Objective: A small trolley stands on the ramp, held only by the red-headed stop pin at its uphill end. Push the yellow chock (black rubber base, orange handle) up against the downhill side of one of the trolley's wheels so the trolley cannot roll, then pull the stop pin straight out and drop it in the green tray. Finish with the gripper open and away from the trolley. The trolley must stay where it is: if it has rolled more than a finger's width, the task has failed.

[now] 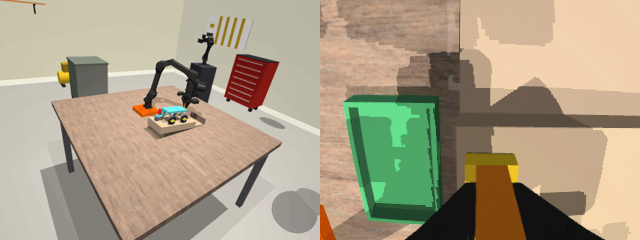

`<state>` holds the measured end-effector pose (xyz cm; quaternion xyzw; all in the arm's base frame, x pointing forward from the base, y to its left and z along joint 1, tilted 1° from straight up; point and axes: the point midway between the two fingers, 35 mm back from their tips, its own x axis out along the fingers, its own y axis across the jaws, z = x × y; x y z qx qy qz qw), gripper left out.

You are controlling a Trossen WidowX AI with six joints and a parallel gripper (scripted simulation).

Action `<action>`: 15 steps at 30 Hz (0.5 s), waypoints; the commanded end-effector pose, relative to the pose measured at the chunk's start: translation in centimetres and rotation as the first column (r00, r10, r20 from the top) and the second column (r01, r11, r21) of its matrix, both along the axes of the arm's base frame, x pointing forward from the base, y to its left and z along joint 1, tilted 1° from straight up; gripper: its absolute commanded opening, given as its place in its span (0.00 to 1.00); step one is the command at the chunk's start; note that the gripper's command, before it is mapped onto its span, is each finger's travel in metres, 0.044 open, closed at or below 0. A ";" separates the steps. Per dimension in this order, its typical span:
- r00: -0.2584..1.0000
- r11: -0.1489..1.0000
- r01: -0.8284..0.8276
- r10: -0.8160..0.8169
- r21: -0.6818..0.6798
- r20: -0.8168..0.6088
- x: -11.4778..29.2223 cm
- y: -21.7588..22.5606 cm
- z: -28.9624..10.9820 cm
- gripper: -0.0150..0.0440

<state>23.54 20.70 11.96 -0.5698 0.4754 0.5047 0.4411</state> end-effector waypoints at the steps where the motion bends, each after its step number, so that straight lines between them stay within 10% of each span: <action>1: 1.000 1.000 -0.003 0.003 -0.005 0.003 0.1 -0.2 -1.0 0.25; 15: 1.000 1.000 -0.003 0.003 -0.006 0.003 0.2 -0.8 -2.4 0.25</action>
